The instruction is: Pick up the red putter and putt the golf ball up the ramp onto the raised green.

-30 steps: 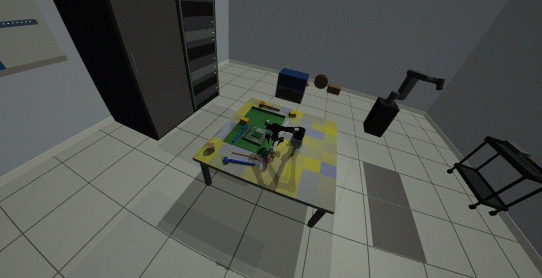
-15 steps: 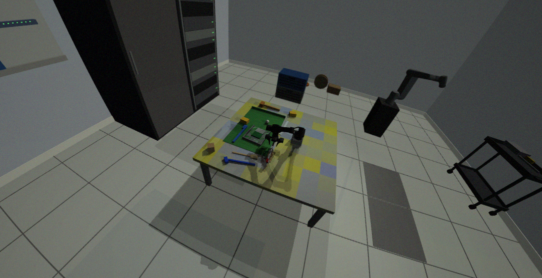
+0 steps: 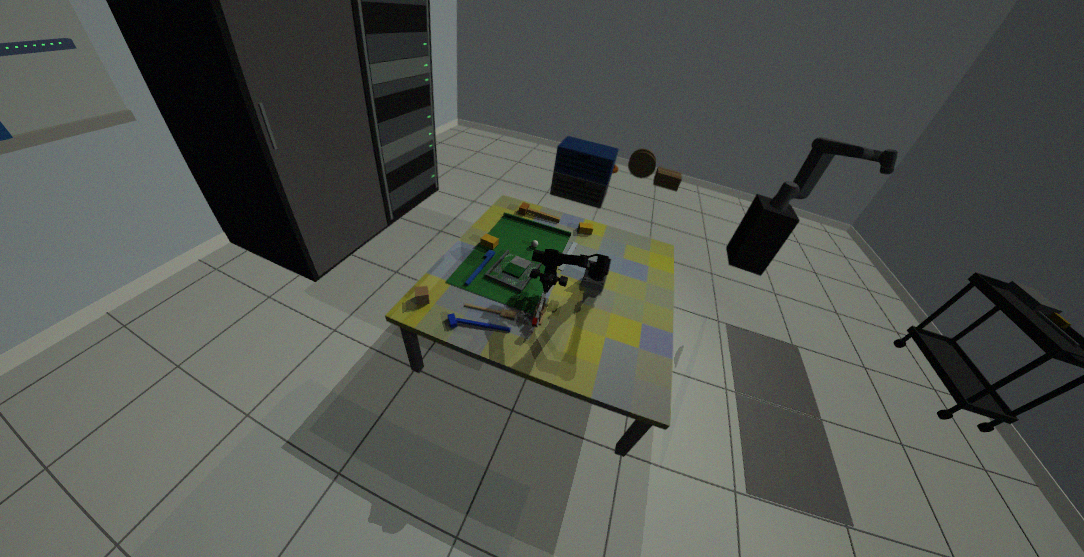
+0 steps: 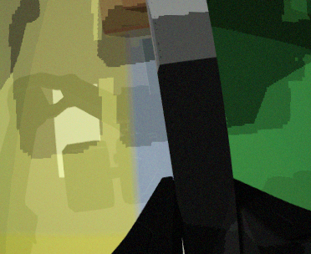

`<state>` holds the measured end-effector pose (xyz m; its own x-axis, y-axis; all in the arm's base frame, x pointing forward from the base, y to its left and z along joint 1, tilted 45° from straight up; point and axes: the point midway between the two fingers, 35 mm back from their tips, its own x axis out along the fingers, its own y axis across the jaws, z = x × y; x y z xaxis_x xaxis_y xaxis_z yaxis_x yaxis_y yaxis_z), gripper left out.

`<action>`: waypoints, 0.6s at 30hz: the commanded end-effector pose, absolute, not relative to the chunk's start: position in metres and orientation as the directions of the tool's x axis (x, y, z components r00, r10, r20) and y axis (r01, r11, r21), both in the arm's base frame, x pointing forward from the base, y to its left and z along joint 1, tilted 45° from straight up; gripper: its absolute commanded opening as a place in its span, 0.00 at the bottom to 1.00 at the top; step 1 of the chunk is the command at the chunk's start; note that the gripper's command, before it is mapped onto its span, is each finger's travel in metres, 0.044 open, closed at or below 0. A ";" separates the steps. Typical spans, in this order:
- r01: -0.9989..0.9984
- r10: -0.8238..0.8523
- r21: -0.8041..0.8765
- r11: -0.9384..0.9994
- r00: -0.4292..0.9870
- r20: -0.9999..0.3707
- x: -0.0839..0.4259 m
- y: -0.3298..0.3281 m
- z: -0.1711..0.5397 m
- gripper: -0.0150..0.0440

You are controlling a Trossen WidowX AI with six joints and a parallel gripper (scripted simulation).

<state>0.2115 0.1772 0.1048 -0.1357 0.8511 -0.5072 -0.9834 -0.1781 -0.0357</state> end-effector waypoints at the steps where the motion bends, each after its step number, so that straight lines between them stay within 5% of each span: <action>1: -0.983 0.851 -0.039 -0.179 -0.135 -0.508 0.212 0.177 0.105 0.25; 18: -0.984 0.842 -0.035 -0.177 -0.133 -0.523 0.223 0.128 0.150 0.25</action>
